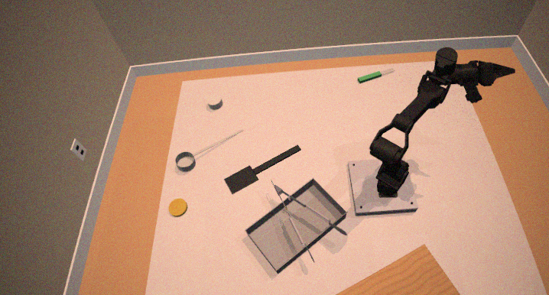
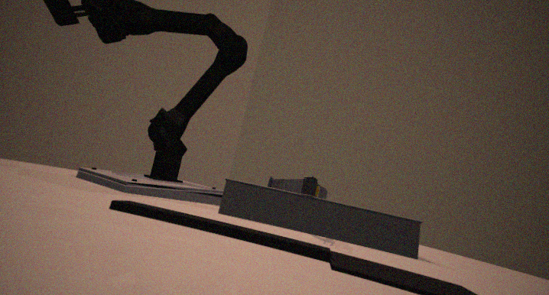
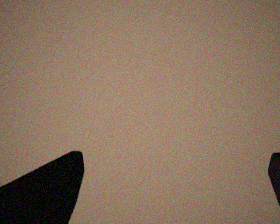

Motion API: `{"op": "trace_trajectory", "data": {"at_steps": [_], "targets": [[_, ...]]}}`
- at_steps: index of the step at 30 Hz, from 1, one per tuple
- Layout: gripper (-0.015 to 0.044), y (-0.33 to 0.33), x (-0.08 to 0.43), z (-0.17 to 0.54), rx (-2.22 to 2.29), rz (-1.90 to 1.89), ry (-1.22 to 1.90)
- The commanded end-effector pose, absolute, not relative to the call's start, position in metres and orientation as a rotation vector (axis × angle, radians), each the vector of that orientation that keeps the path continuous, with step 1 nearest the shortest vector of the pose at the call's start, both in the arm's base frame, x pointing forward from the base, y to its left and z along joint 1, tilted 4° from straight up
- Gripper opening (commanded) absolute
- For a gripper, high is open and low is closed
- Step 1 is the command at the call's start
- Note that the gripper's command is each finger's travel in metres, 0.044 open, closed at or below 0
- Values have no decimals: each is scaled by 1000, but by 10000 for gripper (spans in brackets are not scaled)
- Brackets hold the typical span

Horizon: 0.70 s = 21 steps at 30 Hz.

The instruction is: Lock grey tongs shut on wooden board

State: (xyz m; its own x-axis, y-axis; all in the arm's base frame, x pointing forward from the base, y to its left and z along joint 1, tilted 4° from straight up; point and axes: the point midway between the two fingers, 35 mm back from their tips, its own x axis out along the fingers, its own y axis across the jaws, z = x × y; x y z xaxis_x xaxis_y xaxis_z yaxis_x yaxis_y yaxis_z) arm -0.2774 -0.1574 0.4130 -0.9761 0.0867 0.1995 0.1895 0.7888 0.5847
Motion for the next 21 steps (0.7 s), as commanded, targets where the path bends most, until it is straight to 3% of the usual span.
{"op": "trace_trajectory", "data": {"at_steps": [1, 10, 21], "targets": [[426, -157, -277, 413, -219, -946, -2816], [440, -249, -237, 397, 260, -1209, -2641], [440, -360, -109, 362, 897, -1505, -2054]]}}
